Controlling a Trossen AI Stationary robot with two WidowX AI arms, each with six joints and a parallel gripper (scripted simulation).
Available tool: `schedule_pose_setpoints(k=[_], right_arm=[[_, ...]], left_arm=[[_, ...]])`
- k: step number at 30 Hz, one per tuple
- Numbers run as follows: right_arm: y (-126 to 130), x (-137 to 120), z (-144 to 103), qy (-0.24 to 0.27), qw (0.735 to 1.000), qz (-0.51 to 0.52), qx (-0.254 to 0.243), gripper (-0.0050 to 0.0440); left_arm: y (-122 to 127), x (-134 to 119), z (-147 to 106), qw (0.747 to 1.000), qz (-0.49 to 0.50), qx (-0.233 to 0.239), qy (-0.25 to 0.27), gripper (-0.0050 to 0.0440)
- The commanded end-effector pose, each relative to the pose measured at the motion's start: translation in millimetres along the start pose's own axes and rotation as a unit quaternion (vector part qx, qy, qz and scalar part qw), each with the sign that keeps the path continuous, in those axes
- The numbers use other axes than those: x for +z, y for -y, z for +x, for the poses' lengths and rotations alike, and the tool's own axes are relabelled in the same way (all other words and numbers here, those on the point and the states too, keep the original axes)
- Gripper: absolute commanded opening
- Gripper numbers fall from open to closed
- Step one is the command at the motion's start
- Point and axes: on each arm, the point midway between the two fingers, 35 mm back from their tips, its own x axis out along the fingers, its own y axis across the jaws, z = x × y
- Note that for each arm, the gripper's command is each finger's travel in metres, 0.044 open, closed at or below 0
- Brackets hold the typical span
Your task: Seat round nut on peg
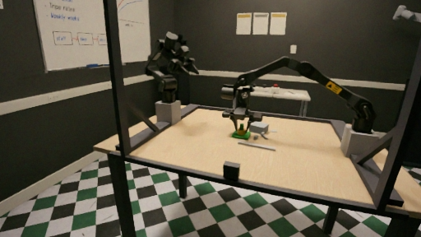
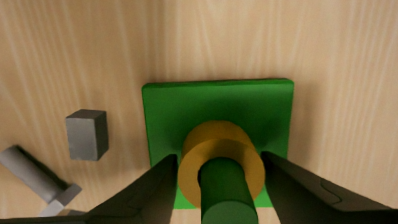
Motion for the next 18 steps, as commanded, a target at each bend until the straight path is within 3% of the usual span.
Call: schedule_pose_setpoints(k=[1,3,10,12,16,18], right_arm=[[6.5,0.1,-13.8,-0.001,1.000,0.001,-0.017,0.0265],[11.3,0.1,-29.3,-0.001,0.999,0.002,-0.032,0.0301],[10.5,0.0,-40.4,-0.001,0.999,0.002,-0.032,0.0301],[8.9,-0.2,-39.1,-0.001,1.000,0.001,-0.026,0.0349],[8.7,-0.2,-67.1,-0.001,0.999,0.001,-0.032,0.0440],[8.0,-0.2,-79.0,-0.001,0.999,0.001,-0.032,0.0440]], left_arm=[[-0.3,2.3,-1.4,1.000,-0.001,0.001,0.002,0.0440],[-0.3,2.3,-1.4,1.000,-0.001,0.001,0.002,0.0440],[-0.3,2.3,-1.4,1.000,-0.001,0.001,0.002,0.0440],[-0.3,2.3,-1.4,1.000,-0.001,0.001,0.002,0.0440],[-0.3,2.3,-1.4,1.000,-0.001,0.001,0.002,0.0440],[-0.3,2.3,-1.4,1.000,-0.001,0.001,0.002,0.0440]])
